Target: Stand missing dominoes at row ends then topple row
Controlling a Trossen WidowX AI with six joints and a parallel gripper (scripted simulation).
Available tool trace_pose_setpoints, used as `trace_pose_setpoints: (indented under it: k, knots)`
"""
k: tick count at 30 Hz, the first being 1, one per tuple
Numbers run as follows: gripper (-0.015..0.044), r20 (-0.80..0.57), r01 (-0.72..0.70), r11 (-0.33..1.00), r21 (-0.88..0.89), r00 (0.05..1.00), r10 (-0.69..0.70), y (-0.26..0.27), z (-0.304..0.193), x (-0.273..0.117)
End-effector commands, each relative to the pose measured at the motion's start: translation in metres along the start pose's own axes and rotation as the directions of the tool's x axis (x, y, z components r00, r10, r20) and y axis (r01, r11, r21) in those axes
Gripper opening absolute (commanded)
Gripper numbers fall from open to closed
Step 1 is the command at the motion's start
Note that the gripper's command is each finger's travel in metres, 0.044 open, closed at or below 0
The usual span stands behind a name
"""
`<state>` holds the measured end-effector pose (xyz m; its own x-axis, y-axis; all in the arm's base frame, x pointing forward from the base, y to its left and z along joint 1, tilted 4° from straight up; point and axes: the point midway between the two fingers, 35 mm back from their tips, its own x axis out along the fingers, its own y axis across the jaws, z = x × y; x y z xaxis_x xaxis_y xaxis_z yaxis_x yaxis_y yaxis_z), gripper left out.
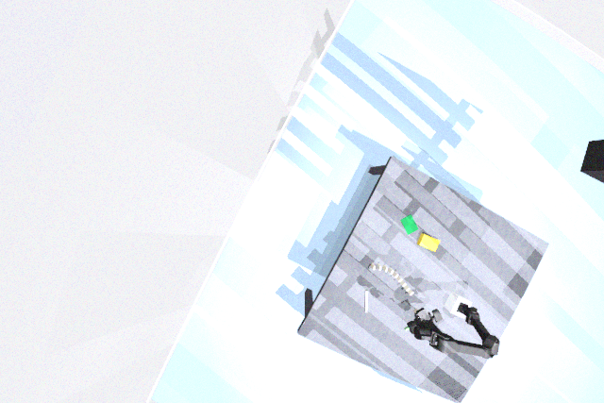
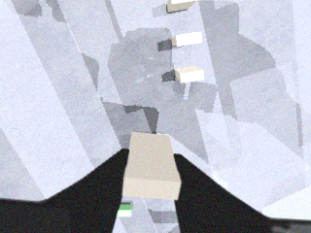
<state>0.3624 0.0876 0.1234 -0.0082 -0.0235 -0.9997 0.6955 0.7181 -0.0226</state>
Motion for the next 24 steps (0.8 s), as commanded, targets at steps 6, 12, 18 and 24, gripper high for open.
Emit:
trace_pose_setpoints:
  k: [6, 12, 18, 24]
  knots:
    - [0.0107, -0.001, 0.019, 0.959, -0.281, 1.0, -0.02, -0.052, -0.004, 0.008]
    - [0.0107, -0.001, 0.019, 0.959, -0.281, 1.0, -0.02, -0.051, -0.002, 0.016]
    - [0.0107, -0.001, 0.018, 0.959, -0.281, 1.0, -0.019, -0.048, 0.0, 0.05]
    - [0.0107, -0.001, 0.018, 0.959, -0.281, 1.0, -0.019, -0.048, 0.001, 0.083]
